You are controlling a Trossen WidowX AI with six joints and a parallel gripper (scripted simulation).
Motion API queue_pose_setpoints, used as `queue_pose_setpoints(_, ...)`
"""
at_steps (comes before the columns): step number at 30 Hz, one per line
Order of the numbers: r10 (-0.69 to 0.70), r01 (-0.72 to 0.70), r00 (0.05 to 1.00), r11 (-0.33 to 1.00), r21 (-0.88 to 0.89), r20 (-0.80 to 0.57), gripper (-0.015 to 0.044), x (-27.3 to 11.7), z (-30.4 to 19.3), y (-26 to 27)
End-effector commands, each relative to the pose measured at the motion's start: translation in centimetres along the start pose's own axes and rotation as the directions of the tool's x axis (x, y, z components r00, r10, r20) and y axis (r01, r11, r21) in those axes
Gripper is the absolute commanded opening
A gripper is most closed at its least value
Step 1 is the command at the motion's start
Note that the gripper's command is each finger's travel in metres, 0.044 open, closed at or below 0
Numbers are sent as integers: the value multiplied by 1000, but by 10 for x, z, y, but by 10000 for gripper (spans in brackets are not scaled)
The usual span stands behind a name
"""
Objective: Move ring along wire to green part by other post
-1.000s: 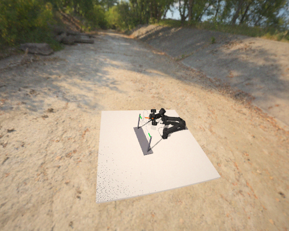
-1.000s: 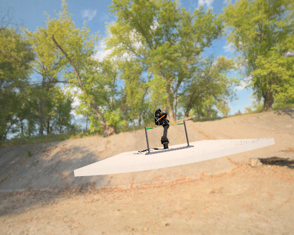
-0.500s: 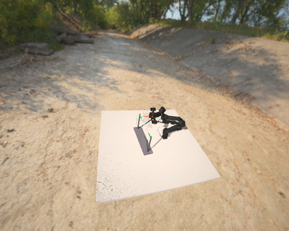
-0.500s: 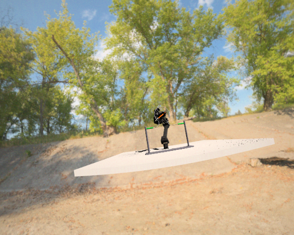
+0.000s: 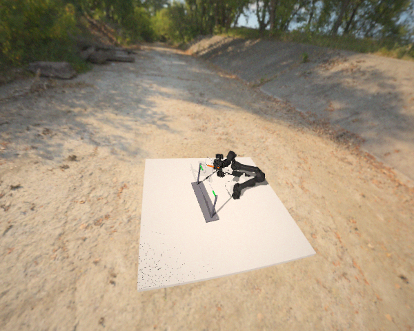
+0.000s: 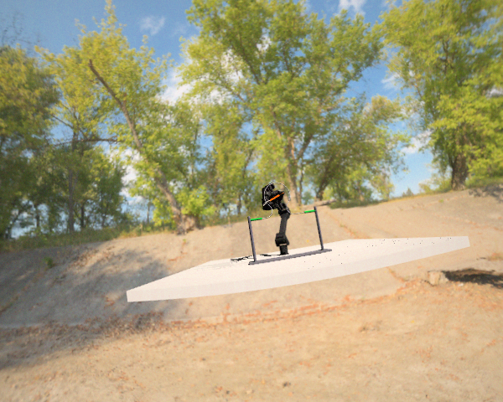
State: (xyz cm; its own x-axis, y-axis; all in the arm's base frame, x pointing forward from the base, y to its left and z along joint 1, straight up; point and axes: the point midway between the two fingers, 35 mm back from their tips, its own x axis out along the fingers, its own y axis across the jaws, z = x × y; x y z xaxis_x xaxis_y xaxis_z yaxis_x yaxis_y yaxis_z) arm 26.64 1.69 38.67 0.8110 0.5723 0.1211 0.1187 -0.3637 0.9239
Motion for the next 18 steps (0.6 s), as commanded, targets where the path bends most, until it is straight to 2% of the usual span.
queue_pose_setpoints(1,-33,33,999,998,-56,1,-150,0,-1,-1)
queue_pose_setpoints(18,-148,154,988,958,-243,40,-150,0,0,-9)
